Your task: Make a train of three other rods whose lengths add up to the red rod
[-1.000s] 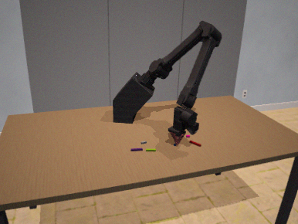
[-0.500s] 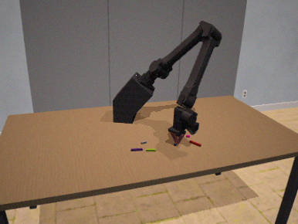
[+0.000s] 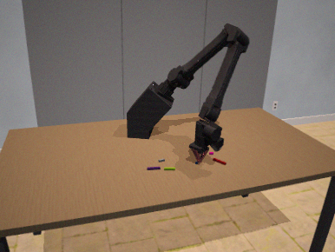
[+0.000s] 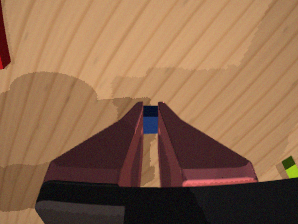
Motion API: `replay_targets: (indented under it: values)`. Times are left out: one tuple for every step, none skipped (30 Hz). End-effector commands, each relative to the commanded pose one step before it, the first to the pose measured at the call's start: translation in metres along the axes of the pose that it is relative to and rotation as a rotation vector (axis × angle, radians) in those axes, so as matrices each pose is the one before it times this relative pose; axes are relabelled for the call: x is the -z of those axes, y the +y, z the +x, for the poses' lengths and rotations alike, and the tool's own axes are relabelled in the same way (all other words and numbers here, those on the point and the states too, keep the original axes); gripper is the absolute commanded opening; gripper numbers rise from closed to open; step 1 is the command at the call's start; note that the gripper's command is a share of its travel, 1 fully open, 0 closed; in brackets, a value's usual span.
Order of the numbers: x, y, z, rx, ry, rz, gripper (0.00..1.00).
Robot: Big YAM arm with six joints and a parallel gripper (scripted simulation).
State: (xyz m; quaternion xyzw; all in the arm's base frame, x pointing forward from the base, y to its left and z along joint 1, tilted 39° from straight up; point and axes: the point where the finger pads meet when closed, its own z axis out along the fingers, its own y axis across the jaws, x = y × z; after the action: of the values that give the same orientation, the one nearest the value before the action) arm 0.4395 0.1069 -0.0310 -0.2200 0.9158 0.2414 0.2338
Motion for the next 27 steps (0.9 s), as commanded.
replay_targets:
  values:
    - [-0.00317, 0.0039, -0.0009, 0.01085, -0.001, -0.00102, 0.05]
    - [0.0, 0.0, 0.0, 0.0, 0.0, 0.0, 0.05]
    - [0.0, 0.0, 0.0, 0.0, 0.0, 0.0, 0.05]
    - [0.0, 0.0, 0.0, 0.0, 0.0, 0.0, 0.05]
    - [0.0, 0.0, 0.0, 0.0, 0.0, 0.0, 0.05]
    - [0.0, 0.0, 0.0, 0.0, 0.0, 0.0, 0.05]
    - [0.0, 0.0, 0.0, 0.0, 0.0, 0.0, 0.05]
    - [0.0, 0.0, 0.0, 0.0, 0.0, 0.0, 0.05]
    - [0.0, 0.0, 0.0, 0.0, 0.00001, 0.0, 0.05]
    - [0.0, 0.0, 0.0, 0.0, 0.0, 0.0, 0.05]
    - [0.0, 0.0, 0.0, 0.0, 0.0, 0.0, 0.05]
    - [0.0, 0.0, 0.0, 0.0, 0.0, 0.0, 0.05]
    - [0.0, 0.0, 0.0, 0.0, 0.0, 0.0, 0.05]
    - [0.0, 0.0, 0.0, 0.0, 0.0, 0.0, 0.05]
    - [0.0, 0.0, 0.0, 0.0, 0.0, 0.0, 0.05]
    - [0.0, 0.0, 0.0, 0.0, 0.0, 0.0, 0.05]
    - [0.0, 0.0, 0.0, 0.00002, -0.00001, 0.0, 0.05]
    - [0.00001, 0.00002, 0.00003, 0.00016, -0.00005, 0.00002, 0.05]
    - [0.00003, 0.00005, 0.00007, 0.00039, -0.00012, 0.00005, 0.05]
    - [0.00006, 0.00009, 0.00011, 0.00067, -0.00021, 0.00008, 0.05]
    - [0.00008, 0.00013, 0.00016, 0.00095, -0.00031, 0.00011, 0.05]
    - [0.00011, 0.00017, 0.0002, 0.00122, -0.00039, 0.00014, 0.05]
    - [0.00013, 0.0002, 0.00024, 0.00144, -0.00047, 0.00017, 0.05]
    - [0.0, 0.0, 0.0, 0.0, 0.0, 0.0, 0.05]
    - [0.0, 0.0, 0.0, 0.0, 0.0, 0.0, 0.05]
    - [0.00018, 0.0001, -0.00018, 0.00199, -0.00111, 0.00036, 0.05]
    - [0.0002, 0.00022, 0.00015, 0.00092, 0.00063, -0.00018, 0.05]
